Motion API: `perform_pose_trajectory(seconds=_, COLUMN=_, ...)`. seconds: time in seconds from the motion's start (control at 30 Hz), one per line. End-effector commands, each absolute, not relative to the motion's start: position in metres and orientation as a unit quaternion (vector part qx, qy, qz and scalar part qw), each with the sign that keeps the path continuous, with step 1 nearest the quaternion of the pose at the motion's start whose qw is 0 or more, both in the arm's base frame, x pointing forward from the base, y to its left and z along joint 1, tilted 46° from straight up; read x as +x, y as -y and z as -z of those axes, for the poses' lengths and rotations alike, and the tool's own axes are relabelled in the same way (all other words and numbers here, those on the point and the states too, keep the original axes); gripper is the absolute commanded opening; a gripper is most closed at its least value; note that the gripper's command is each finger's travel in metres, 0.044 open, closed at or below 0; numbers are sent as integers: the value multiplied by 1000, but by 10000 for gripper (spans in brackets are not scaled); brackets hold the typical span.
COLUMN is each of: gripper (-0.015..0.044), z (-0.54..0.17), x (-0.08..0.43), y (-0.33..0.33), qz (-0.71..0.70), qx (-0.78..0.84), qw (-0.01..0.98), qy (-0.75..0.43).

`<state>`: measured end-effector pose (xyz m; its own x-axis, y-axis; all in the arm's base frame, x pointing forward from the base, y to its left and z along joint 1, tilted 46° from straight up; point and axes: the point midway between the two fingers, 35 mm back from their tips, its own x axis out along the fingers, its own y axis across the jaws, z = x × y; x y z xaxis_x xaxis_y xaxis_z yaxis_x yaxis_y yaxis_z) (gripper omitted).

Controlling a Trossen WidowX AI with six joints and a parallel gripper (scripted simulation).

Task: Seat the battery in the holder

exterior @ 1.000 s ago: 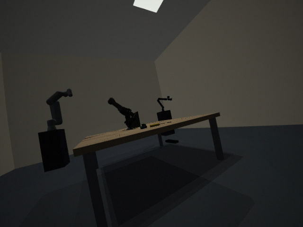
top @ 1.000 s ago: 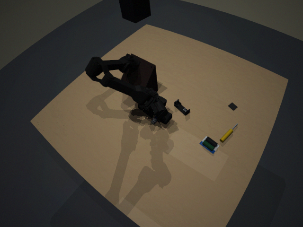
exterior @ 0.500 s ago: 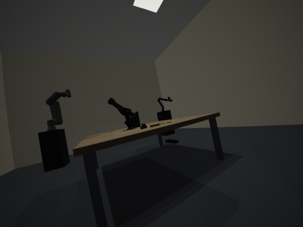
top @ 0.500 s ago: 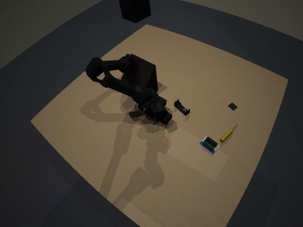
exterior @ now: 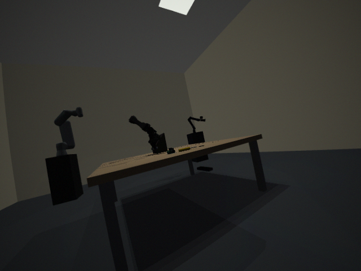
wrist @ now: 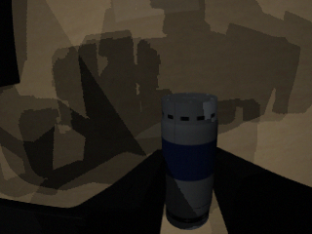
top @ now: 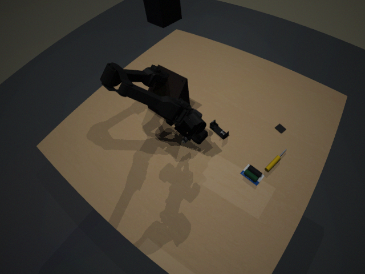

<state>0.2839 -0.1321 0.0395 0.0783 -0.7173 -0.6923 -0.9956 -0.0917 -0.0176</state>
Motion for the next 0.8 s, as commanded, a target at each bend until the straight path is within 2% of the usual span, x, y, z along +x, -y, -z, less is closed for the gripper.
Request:
perform_pose_trajectory(seconds=0.0, gripper=78, z=-36, x=291, y=124, qz=-238, qx=-675, qw=294, qy=-634)
perform_pose_trajectory(seconds=0.77, gripper=78, z=4, x=325, y=63, qz=43, qx=-483, qw=556, qy=-675)
